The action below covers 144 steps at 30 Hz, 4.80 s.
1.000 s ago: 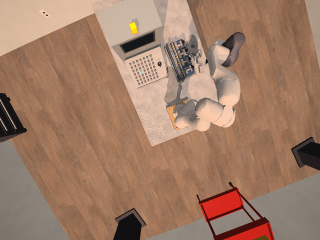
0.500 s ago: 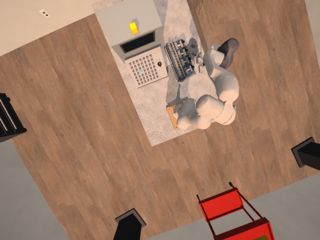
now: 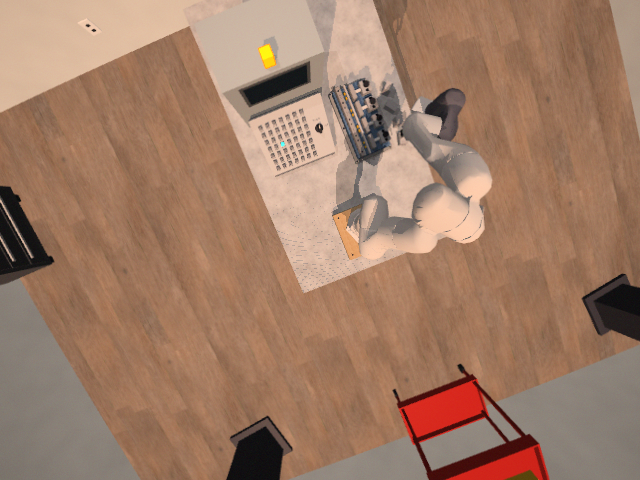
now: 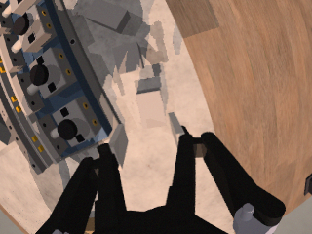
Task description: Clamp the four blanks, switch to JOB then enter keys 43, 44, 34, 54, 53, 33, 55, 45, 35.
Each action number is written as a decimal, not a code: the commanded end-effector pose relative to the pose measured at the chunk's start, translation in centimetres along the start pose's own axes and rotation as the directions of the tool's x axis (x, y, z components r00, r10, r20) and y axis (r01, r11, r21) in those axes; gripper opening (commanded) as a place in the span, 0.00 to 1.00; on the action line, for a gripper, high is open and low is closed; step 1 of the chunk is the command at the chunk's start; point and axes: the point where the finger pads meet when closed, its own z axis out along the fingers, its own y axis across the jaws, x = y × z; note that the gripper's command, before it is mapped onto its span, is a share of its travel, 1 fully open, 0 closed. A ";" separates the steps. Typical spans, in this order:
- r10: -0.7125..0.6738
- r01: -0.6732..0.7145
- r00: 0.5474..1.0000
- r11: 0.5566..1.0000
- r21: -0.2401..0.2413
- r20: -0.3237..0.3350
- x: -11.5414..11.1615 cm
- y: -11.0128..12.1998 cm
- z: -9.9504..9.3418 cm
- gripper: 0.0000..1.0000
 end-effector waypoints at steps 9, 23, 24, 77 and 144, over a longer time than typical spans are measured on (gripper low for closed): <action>0.054 -0.054 0.999 0.998 -0.021 0.000 0.7 0.7 4.0 0.40; 0.054 -0.054 0.999 0.998 -0.021 0.000 0.7 0.7 4.6 0.40; 0.054 -0.054 0.999 0.998 -0.021 0.000 0.7 0.7 4.6 0.40; 0.054 -0.054 0.999 0.998 -0.021 0.000 0.9 0.9 4.6 0.40; 0.054 -0.054 0.999 0.998 -0.021 0.000 0.8 0.8 4.6 0.40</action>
